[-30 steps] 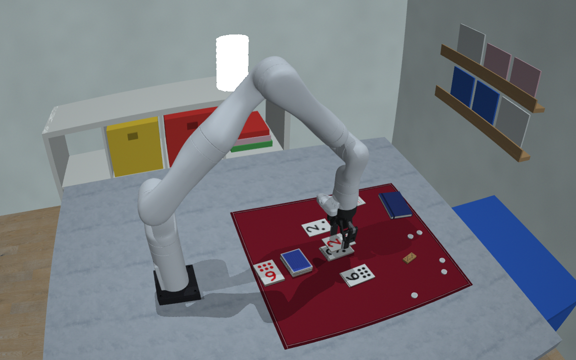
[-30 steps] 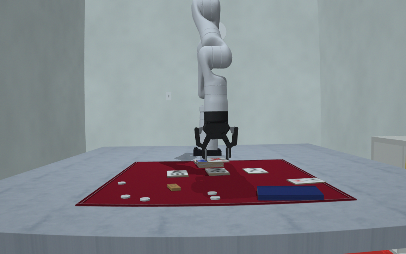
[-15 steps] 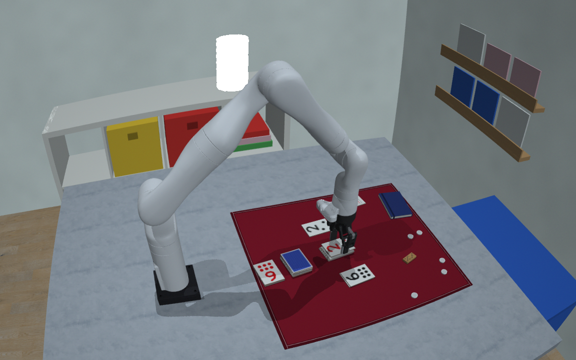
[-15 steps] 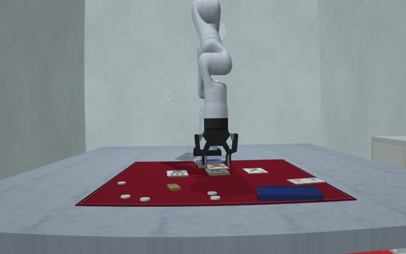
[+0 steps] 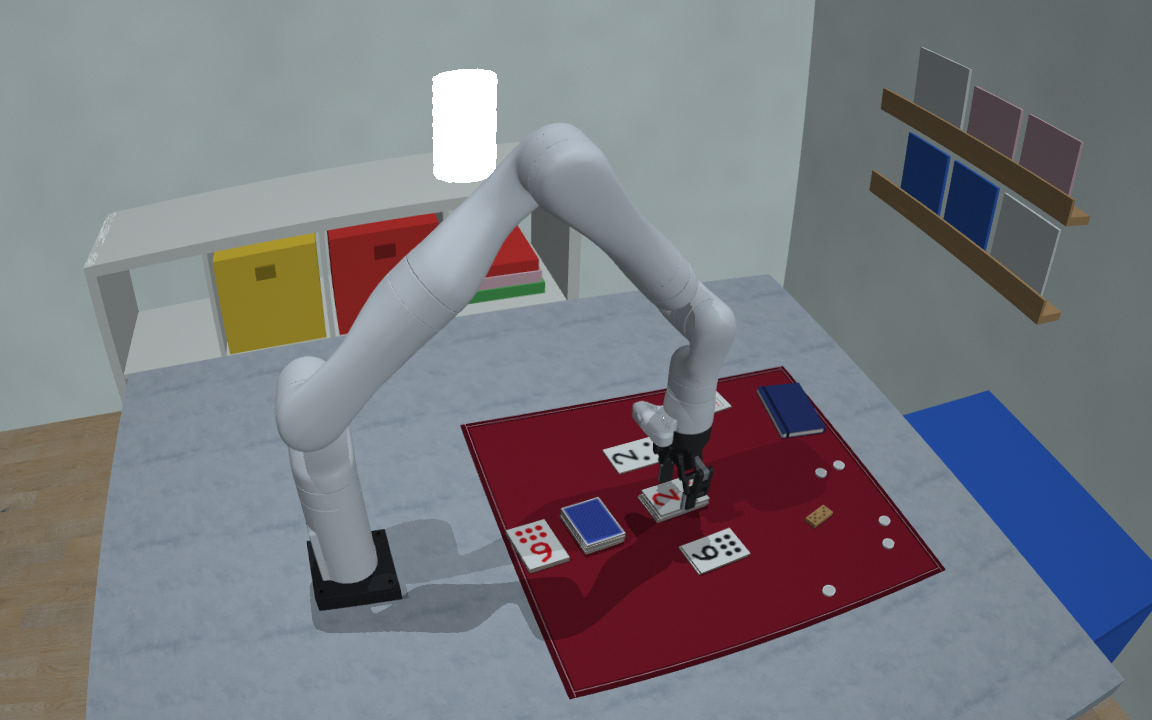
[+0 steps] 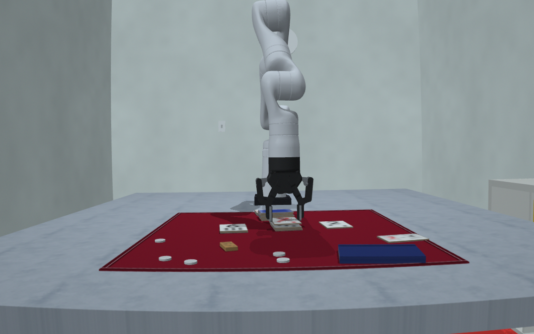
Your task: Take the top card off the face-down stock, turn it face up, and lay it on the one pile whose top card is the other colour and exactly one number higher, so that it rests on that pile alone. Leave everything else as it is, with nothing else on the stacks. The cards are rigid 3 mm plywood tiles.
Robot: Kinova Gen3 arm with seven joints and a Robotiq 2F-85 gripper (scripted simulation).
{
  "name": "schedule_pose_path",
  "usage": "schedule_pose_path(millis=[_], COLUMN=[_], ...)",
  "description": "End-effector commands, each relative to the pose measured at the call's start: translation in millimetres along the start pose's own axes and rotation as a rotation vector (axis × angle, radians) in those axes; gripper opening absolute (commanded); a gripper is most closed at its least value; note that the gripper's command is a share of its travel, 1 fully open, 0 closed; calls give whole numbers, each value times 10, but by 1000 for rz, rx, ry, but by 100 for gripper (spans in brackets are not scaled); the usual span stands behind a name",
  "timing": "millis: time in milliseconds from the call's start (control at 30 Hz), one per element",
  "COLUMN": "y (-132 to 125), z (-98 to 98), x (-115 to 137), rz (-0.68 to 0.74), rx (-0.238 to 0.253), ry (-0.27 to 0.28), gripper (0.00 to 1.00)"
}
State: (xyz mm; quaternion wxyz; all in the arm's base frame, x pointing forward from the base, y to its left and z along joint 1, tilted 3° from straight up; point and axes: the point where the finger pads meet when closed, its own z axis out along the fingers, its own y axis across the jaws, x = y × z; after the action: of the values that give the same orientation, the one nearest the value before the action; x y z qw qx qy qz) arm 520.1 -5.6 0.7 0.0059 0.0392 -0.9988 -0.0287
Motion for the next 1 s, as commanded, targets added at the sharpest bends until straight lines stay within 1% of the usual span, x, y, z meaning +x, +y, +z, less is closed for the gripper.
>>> schedule_pose_path(millis=[0, 300, 567, 967], y=[-1, -1, -1, -1], z=[-9, -7, 43, 45], x=[-7, -7, -7, -7], rz=[0, 0, 0, 0], rx=[0, 0, 0, 0], ry=[-2, -2, -2, -2], gripper=[72, 72, 72, 72])
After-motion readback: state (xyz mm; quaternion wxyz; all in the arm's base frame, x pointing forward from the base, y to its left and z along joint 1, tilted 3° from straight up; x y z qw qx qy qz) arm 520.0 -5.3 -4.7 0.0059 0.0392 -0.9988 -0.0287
